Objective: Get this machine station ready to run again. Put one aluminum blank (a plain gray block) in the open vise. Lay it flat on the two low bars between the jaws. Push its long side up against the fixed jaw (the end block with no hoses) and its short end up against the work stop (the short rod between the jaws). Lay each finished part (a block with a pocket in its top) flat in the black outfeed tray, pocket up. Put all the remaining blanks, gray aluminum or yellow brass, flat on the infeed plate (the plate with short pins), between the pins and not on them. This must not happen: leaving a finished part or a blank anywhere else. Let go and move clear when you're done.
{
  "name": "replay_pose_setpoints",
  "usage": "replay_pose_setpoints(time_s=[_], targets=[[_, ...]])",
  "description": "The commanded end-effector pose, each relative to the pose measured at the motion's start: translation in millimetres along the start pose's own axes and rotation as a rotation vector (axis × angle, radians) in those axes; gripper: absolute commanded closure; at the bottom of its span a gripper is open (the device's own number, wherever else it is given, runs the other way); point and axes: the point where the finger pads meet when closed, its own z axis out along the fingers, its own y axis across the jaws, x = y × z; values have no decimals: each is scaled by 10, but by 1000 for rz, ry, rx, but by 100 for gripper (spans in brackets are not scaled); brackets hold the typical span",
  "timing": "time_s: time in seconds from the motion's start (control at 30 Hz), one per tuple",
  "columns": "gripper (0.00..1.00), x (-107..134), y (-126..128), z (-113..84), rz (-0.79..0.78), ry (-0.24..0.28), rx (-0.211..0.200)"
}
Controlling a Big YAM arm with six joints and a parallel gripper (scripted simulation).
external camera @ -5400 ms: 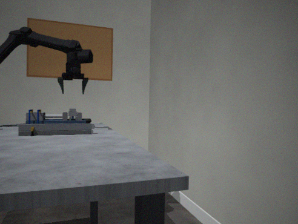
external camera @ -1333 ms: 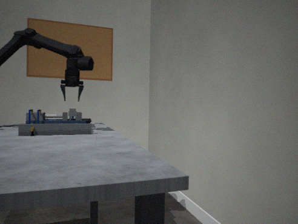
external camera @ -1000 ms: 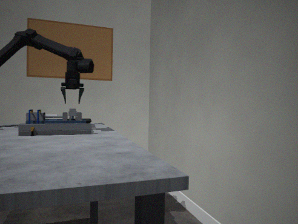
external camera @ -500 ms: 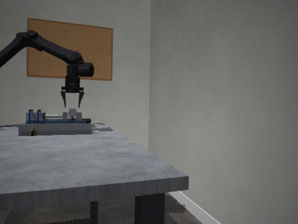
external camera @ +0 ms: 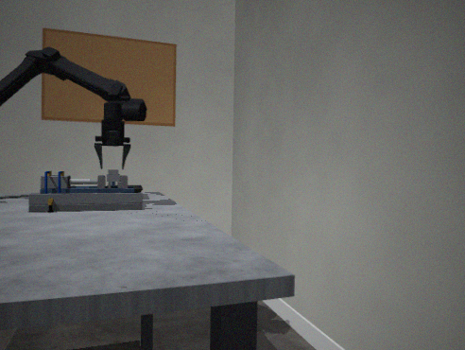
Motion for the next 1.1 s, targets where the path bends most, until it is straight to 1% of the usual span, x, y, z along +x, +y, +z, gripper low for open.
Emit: replay_pose_setpoints(time_s=[0.0,1.07], targets=[[36,-35,136,34,-17,-9,-14],[36,-53,165,4,-19,-12,-22]])
